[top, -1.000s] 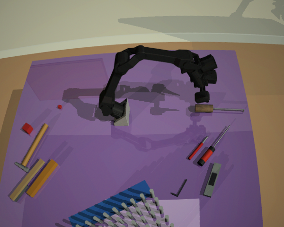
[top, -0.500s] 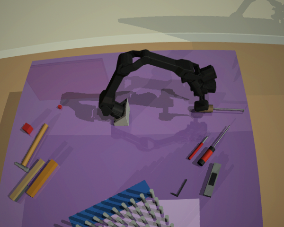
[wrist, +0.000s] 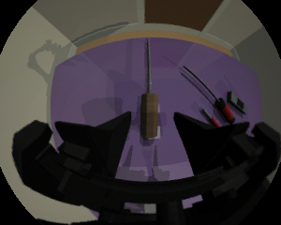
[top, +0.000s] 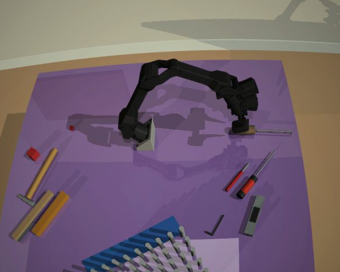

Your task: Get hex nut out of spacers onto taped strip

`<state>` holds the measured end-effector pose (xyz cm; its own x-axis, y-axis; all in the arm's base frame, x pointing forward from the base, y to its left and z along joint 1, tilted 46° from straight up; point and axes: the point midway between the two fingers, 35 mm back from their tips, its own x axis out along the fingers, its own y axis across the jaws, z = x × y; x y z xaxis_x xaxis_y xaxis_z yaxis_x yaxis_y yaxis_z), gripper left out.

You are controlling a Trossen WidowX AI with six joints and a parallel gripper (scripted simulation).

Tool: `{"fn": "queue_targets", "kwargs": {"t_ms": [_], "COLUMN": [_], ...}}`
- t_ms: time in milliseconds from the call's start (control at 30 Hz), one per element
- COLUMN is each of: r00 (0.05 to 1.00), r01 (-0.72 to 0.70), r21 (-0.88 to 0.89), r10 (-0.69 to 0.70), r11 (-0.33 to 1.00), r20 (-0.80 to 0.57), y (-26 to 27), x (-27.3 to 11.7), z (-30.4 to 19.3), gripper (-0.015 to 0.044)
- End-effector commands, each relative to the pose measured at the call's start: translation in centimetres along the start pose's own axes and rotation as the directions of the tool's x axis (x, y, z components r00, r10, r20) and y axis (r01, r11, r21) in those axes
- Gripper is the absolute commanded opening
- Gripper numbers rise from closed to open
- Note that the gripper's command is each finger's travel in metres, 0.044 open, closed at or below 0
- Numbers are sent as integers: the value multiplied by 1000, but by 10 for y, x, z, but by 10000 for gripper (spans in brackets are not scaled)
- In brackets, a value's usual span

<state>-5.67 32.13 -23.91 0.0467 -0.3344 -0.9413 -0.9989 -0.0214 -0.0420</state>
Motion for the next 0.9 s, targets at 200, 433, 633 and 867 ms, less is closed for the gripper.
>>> {"fn": "queue_targets", "kwargs": {"t_ms": [200, 433, 633, 867], "r00": [1000, 1000, 1000, 1000], "r01": [-4, -3, -3, -4], "r21": [4, 3, 3, 3], "r10": [4, 3, 3, 4], "r11": [1000, 1000, 1000, 1000], "r20": [0, 0, 0, 0], "y": [1, 0, 0, 0], "x": [1, 12, 21, 32], "z": [-1, -5, -8, -13], "gripper": [280, 280, 280, 280]}}
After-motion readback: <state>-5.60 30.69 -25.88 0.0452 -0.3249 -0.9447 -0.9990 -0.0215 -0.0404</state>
